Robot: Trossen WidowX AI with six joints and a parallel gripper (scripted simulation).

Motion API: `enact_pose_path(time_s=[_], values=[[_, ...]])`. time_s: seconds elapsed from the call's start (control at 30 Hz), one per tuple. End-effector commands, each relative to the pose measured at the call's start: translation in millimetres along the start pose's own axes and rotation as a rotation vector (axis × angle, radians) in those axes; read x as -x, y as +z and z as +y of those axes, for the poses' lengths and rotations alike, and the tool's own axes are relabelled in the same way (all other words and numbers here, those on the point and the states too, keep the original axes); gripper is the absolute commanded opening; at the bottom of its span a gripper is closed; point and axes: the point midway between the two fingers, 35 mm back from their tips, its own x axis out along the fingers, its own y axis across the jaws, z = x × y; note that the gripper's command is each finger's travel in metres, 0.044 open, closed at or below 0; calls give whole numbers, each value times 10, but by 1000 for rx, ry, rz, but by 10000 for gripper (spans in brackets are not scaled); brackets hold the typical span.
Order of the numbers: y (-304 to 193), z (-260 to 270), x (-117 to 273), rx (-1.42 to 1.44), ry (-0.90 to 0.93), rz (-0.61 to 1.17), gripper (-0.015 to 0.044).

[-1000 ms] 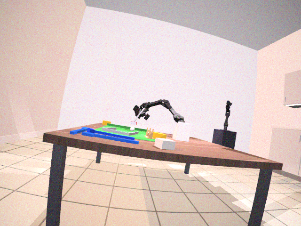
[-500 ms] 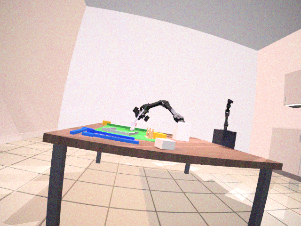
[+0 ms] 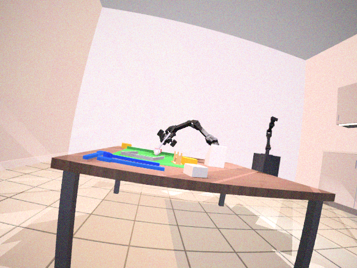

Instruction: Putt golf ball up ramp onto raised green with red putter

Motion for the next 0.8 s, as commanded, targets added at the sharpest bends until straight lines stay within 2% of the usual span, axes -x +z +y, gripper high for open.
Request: enact_pose_path(time_s=[0.0, 0.77], values=[[57, -40, -60, -1, 1, 14, 0], [162, -100, -48, -3, -3, 2, 0]])
